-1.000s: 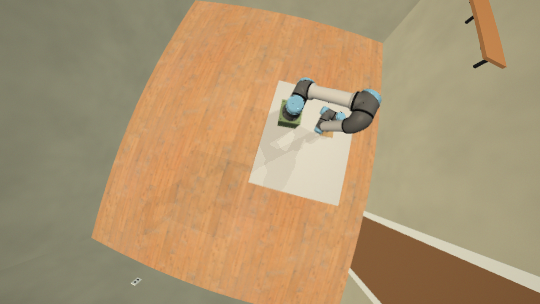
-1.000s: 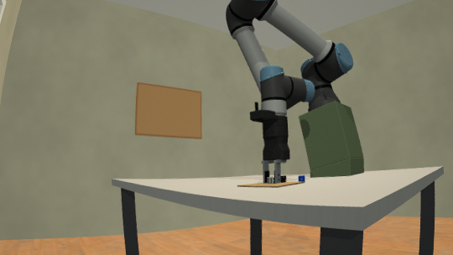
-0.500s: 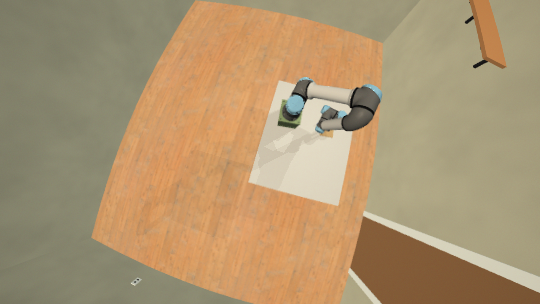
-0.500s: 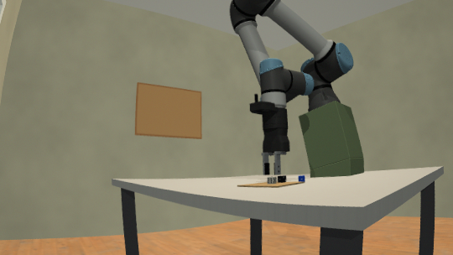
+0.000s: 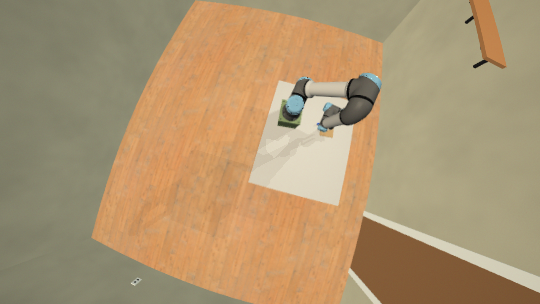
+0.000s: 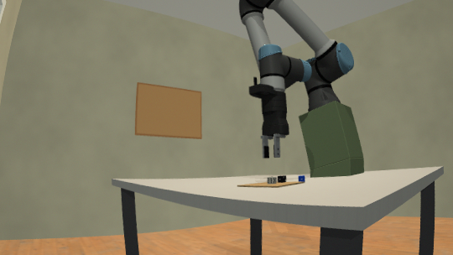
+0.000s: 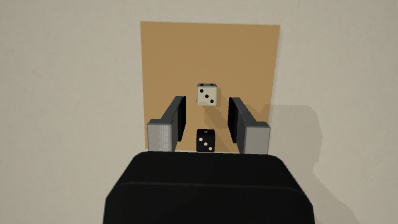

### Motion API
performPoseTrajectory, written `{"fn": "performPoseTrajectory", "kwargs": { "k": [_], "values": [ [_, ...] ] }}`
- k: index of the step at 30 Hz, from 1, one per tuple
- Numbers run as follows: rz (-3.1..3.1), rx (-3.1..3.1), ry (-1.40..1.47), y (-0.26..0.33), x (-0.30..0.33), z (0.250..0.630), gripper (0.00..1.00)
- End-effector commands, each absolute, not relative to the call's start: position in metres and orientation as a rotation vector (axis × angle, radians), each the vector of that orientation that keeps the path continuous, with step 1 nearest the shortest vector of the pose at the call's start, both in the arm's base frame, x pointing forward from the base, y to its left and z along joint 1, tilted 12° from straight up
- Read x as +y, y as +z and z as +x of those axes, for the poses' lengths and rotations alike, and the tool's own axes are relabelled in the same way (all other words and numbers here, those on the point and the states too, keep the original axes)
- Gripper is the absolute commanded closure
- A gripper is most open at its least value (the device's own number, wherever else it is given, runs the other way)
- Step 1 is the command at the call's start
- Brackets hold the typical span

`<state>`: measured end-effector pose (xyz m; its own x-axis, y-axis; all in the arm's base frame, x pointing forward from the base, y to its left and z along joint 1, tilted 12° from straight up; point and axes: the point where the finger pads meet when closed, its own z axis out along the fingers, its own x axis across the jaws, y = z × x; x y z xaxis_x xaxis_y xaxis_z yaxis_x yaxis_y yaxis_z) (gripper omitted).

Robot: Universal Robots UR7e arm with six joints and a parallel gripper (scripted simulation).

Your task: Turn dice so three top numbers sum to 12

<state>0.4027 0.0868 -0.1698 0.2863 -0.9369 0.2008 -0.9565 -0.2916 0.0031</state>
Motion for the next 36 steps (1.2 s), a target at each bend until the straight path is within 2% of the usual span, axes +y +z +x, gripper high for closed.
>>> {"fn": "performPoseTrajectory", "kwargs": {
  "k": [1, 9, 10, 36],
  "values": [
    [2.417, -1.790, 0.241, -0.1569, 0.0892, 0.4024, 0.30],
    [2.417, -1.790, 0.241, -0.1523, 0.0902, 0.4021, 0.30],
    [2.417, -1.790, 0.241, -0.1523, 0.0902, 0.4021, 0.00],
    [2.447, -1.745, 0.237, -0.1555, 0.0907, 0.3955, 0.00]
  ]
}}
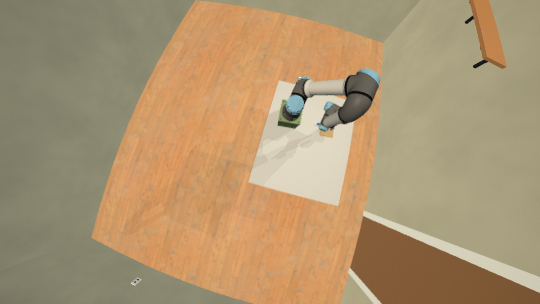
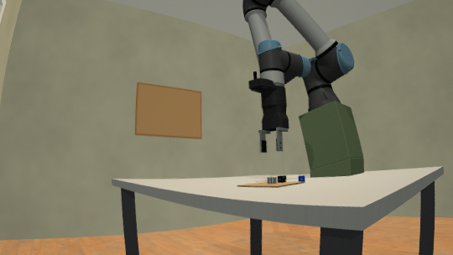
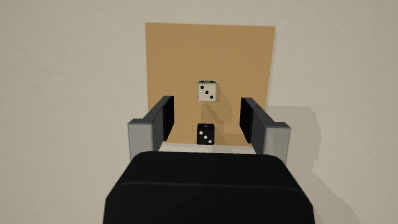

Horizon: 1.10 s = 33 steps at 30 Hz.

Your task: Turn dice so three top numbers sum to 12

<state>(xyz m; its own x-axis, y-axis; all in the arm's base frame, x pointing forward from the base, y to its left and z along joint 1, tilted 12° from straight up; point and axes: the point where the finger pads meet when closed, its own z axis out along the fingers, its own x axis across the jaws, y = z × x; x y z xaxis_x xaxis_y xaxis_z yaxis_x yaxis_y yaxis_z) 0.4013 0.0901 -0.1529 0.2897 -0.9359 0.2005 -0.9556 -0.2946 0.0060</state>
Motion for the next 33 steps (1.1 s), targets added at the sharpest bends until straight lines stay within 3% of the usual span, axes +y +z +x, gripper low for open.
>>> {"fn": "performPoseTrajectory", "kwargs": {
  "k": [1, 9, 23, 24, 33],
  "values": [
    [2.464, -1.718, 0.235, -0.157, 0.091, 0.391, 0.00],
    [2.652, -1.375, 0.207, -0.172, 0.095, 0.341, 0.00],
    [2.782, -1.048, 0.178, -0.176, 0.098, 0.295, 0.00],
    [2.782, -1.048, 0.178, -0.176, 0.098, 0.295, 0.30],
    [2.782, -1.048, 0.178, -0.176, 0.098, 0.295, 0.30]
  ]
}}
